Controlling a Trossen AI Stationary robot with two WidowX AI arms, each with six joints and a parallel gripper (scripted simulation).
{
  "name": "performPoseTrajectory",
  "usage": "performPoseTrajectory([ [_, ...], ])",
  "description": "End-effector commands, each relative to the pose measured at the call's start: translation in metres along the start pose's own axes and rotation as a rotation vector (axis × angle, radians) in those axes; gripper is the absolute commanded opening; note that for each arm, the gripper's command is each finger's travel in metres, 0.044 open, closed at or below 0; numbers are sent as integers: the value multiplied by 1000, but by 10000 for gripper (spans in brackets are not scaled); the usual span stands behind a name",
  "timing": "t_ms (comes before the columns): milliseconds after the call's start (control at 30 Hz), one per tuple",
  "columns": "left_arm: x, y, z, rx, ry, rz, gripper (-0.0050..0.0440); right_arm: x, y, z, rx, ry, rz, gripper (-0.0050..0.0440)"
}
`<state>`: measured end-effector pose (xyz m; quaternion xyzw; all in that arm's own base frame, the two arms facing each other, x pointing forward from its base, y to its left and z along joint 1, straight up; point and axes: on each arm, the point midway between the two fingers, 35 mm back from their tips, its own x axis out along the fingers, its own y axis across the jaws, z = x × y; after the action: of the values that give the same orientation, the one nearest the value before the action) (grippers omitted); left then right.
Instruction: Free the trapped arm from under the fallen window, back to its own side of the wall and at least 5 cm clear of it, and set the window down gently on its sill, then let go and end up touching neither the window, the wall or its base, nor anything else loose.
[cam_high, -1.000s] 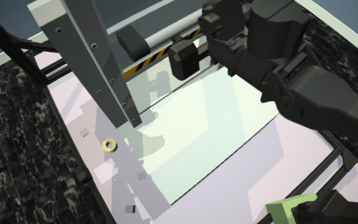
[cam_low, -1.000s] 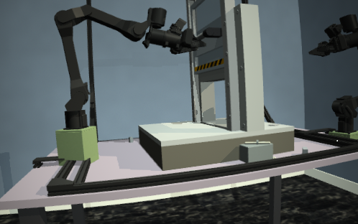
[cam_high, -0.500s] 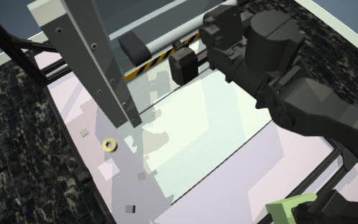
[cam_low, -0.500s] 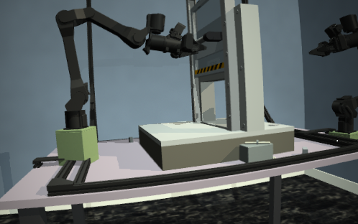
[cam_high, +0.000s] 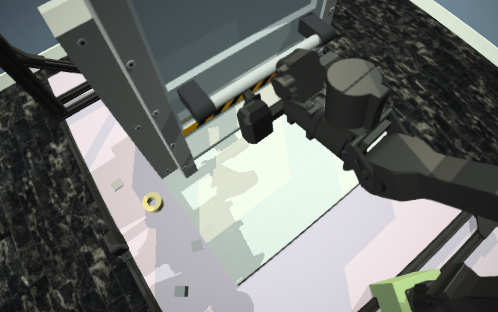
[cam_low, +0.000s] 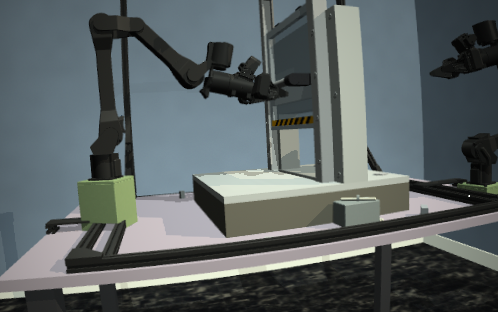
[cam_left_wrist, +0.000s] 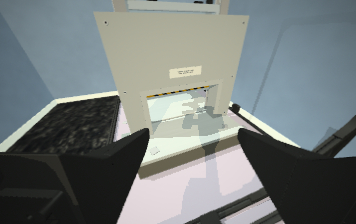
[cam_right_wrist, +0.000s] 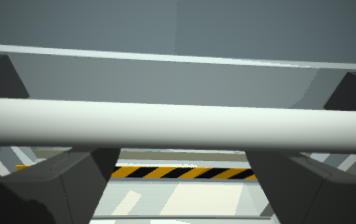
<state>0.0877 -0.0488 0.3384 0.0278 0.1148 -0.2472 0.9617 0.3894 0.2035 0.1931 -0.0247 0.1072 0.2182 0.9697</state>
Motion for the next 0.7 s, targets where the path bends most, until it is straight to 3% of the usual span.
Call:
performPoseTrajectory([
  [0,0,-1,-1,1,3,-3,400,-2,1,26,1,-110,2,400],
  [667,0,-1,-1,1,3,-3,400,18,1,-58,1,-47,2,400],
])
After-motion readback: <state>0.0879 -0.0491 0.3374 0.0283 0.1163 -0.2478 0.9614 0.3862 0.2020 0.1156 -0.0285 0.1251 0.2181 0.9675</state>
